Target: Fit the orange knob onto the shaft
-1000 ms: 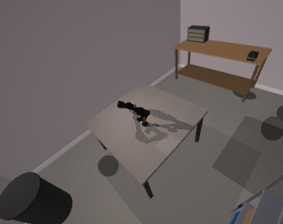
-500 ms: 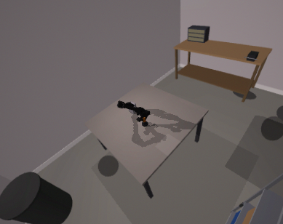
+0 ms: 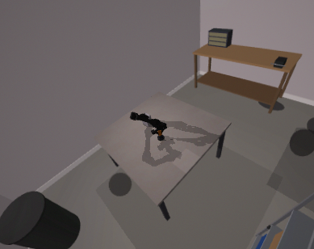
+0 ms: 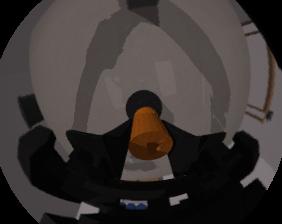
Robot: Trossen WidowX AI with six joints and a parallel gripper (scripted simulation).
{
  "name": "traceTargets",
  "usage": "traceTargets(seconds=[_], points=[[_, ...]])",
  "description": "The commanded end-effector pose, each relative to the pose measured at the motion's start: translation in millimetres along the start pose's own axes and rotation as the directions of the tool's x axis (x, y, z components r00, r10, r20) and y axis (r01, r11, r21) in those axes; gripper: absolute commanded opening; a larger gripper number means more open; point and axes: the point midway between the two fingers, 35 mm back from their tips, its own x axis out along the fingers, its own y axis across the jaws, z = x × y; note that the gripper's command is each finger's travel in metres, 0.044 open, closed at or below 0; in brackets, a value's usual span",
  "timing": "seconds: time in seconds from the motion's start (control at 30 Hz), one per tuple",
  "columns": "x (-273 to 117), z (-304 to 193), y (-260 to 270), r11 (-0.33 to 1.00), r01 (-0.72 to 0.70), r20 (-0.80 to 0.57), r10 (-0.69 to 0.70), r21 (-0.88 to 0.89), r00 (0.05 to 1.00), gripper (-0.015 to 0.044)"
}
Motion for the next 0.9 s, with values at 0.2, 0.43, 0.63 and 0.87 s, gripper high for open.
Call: traceTargets(seconds=[0.2,0.43,0.63,0.87], points=[[2.9,0.7,0.8,0.803,-0.001,0.000,0.001,0.596,1.000,0.0000],[2.4,0.3,1.3,0.438,0.000,0.000,0.001,0.899,1.000,0.0000],[0.6,-0.4,1.5,0.076,0.000,0.000,0.001,0.997,1.000,0.0000],[-1.2,0.0,1.5,-0.389,0.001,0.000,0.001,0.921,1.000,0.0000]])
